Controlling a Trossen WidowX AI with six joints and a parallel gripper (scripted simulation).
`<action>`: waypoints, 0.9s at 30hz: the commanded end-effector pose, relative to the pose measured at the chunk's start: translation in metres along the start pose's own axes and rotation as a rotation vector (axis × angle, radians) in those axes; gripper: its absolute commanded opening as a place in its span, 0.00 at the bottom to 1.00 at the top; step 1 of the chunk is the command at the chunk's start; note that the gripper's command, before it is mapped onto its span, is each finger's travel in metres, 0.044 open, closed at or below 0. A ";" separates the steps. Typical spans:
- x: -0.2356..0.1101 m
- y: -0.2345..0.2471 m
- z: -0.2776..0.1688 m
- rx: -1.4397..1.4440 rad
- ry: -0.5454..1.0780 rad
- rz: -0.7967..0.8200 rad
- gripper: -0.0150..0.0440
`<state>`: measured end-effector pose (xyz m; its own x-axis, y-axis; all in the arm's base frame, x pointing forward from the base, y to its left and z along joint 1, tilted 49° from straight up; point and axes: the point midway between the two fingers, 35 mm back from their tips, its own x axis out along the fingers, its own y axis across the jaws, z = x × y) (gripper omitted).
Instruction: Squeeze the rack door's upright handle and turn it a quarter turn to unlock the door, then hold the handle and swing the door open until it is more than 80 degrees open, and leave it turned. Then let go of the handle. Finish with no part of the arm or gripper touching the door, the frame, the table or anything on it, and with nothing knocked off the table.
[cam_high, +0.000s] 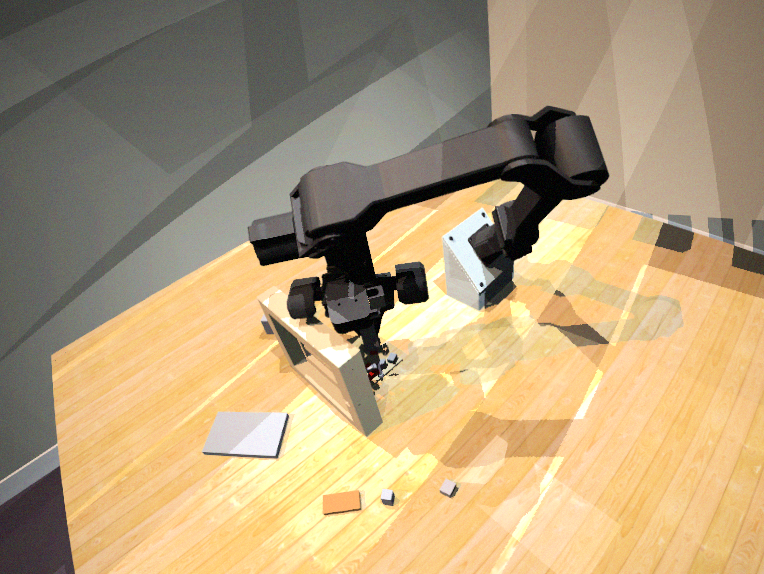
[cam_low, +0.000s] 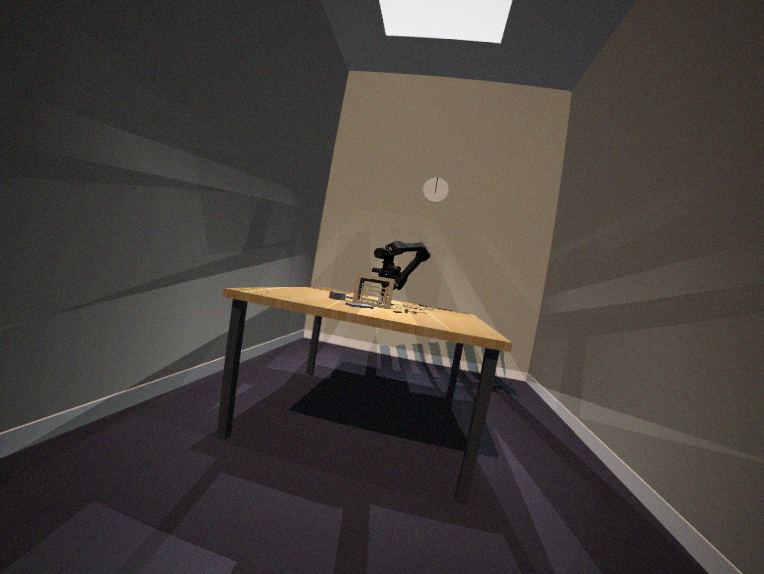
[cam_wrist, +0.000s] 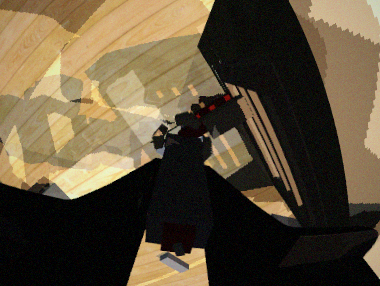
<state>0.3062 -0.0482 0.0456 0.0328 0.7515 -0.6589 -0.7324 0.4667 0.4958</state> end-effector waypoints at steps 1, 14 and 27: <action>0.000 0.000 0.000 -0.178 -0.002 -0.001 0.27; 0.000 0.000 0.000 -0.819 -0.002 -0.001 0.27; 0.000 0.000 0.000 -1.089 -0.002 -0.002 0.32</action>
<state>0.3063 -0.0481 0.0459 0.0336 0.7526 -0.6576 -0.9493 -0.1819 -0.2566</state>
